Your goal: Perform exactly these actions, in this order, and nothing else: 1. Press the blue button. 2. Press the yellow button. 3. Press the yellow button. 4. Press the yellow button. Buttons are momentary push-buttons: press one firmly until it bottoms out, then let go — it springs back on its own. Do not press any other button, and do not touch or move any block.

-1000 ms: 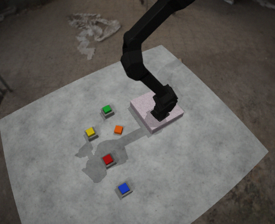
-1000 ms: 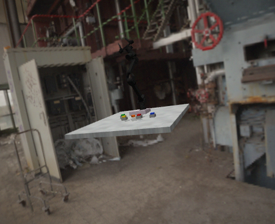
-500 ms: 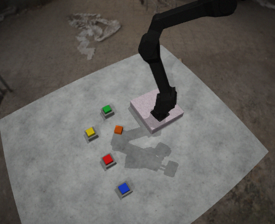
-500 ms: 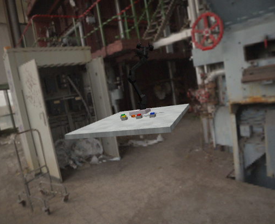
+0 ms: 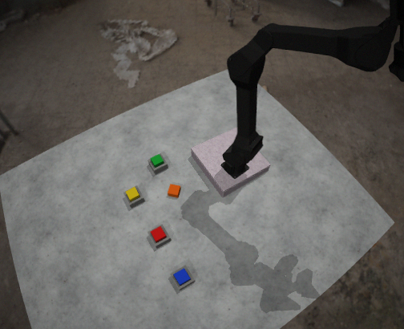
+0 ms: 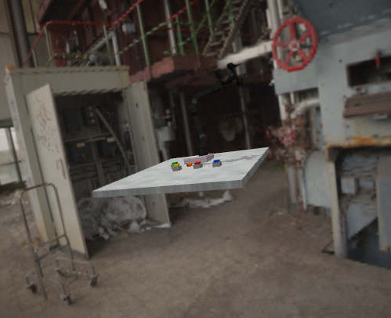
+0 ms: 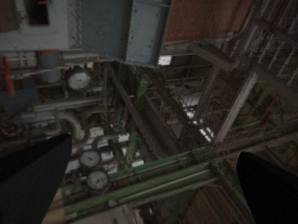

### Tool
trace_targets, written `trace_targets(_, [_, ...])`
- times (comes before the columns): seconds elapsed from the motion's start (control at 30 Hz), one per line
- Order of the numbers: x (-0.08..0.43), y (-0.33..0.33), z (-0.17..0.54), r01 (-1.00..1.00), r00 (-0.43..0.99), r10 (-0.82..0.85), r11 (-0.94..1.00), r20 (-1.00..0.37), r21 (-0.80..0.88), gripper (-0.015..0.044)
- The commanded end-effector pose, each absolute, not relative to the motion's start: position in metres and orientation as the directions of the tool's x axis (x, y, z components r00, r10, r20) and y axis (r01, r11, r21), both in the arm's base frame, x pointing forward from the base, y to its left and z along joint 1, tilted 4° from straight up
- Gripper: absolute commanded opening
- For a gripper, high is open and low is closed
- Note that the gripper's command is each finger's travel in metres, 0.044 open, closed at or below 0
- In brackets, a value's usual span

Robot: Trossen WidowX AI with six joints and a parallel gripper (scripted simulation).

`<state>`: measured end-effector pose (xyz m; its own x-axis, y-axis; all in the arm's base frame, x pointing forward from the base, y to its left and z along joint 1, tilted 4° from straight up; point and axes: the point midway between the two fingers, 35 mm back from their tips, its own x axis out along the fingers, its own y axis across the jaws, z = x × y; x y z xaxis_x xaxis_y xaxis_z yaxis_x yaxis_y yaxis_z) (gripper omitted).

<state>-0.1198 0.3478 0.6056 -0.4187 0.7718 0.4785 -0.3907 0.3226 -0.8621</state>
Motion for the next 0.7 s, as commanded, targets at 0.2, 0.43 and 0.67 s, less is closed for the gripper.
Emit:
trace_targets(0.2, [-0.004, 0.445, 0.491, -0.635, -0.128, 0.989, -0.028, 0.070, -0.772, 0.0400])
trace_targets(0.43, [0.093, 0.462, 0.405, -0.847, 0.090, 0.970, -0.045, -0.225, -0.530, 0.0400])
trace_targets(0.67, [0.189, 0.438, 0.320, -0.959, 0.259, 0.823, 0.157, -0.506, -0.234, 0.0400])
